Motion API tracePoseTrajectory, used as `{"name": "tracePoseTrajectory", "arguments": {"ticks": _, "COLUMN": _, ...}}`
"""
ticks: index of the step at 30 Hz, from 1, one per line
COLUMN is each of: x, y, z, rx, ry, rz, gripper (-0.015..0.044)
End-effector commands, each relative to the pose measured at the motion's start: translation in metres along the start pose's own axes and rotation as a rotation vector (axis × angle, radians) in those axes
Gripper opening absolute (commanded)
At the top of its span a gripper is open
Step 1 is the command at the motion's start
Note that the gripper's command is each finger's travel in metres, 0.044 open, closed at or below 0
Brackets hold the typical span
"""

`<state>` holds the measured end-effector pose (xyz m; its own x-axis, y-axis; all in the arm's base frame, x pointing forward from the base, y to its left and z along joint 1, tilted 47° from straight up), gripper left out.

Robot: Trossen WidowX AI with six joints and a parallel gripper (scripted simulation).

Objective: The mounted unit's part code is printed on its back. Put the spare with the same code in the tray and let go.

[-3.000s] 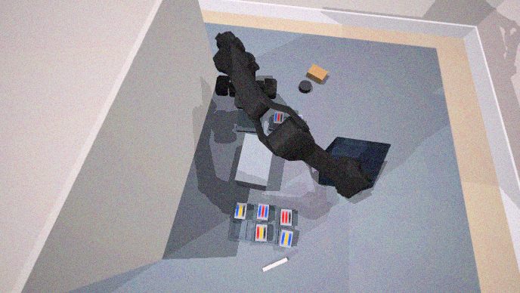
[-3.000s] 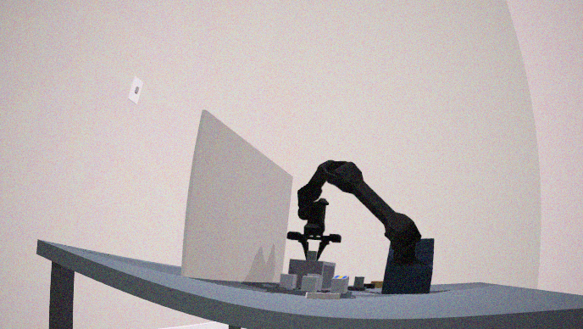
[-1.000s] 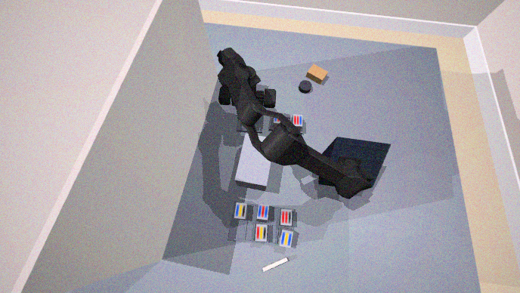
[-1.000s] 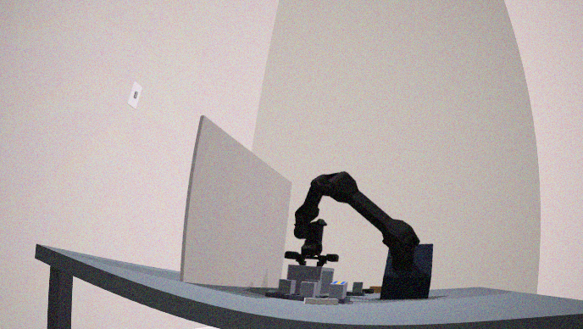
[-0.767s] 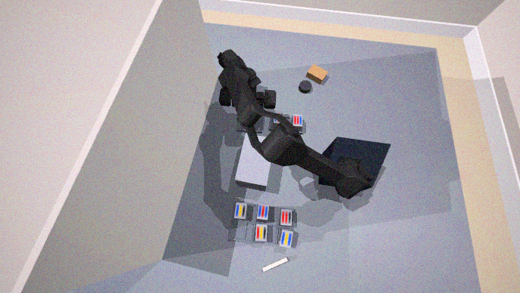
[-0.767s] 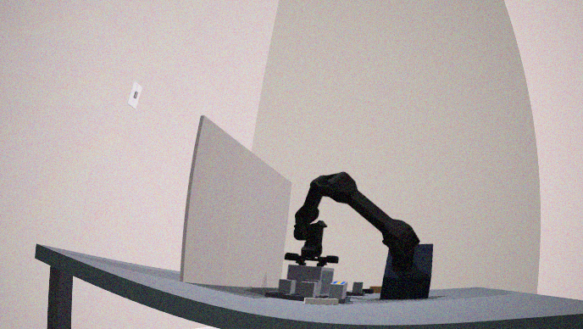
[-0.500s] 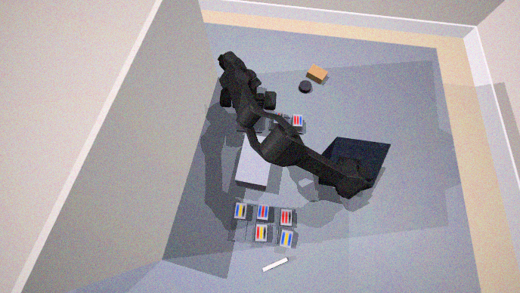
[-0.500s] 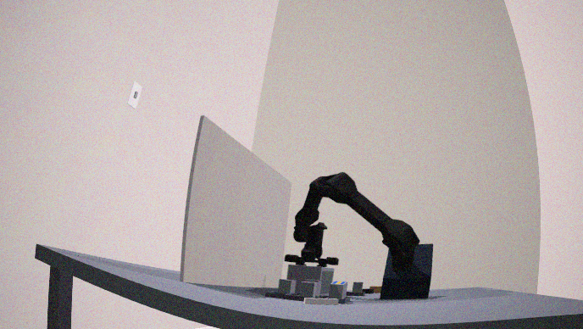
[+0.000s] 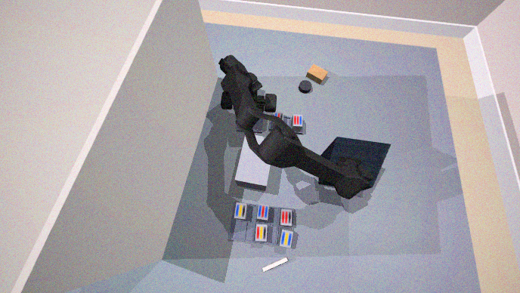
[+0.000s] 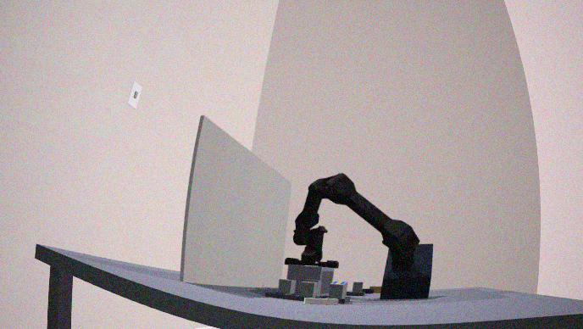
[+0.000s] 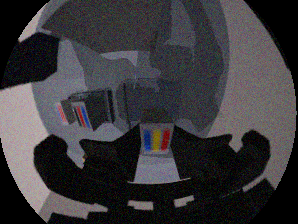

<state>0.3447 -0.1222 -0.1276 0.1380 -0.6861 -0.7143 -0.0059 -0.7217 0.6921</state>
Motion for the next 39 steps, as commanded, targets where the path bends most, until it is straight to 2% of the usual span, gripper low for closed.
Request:
{"name": "tracePoseTrajectory", "arguments": {"ticks": 1, "x": -0.001, "y": -0.005, "z": 0.003, "rx": 0.001, "ry": -0.01, "rz": -0.008, "gripper": 0.0}}
{"name": "tracePoseTrajectory", "arguments": {"ticks": 6, "x": -0.002, "y": -0.008, "z": 0.003, "rx": 0.001, "ry": -0.01, "rz": -0.008, "gripper": 0.0}}
{"name": "tracePoseTrajectory", "arguments": {"ticks": 23, "x": -0.001, "y": -0.005, "z": 0.001, "rx": -0.001, "ry": 0.001, "rz": -0.002, "gripper": 0.044}}
{"name": "tracePoseTrajectory", "arguments": {"ticks": 26, "x": 0.0, "y": 0.006, "z": 0.0, "rx": -0.001, "ry": 0.0, "rz": 0.0, "gripper": 0.044}}
{"name": "tracePoseTrajectory", "arguments": {"ticks": 30, "x": 0.002, "y": 0.076, "z": 0.0, "rx": -0.001, "ry": -0.009, "rz": -0.001, "gripper": 0.044}}
{"name": "tracePoseTrajectory", "arguments": {"ticks": 32, "x": 0.0, "y": 0.097, "z": 0.003, "rx": -0.001, "ry": -0.011, "rz": -0.003, "gripper": 0.044}}
{"name": "tracePoseTrajectory", "arguments": {"ticks": 39, "x": 0.0, "y": 0.103, "z": 0.003, "rx": -0.001, "ry": -0.011, "rz": -0.004, "gripper": 0.044}}
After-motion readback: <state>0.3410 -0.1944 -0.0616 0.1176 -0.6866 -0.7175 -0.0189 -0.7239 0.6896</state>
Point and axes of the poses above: the point midway between the two fingers, 35 mm back from their tips, its own y axis back along the fingers, its own z axis across the jaws, x = y × z, the point moved 5 cm from there along y, back along the fingers, and after that the axes turned 2 degrees about y, right-handed, at the moved point
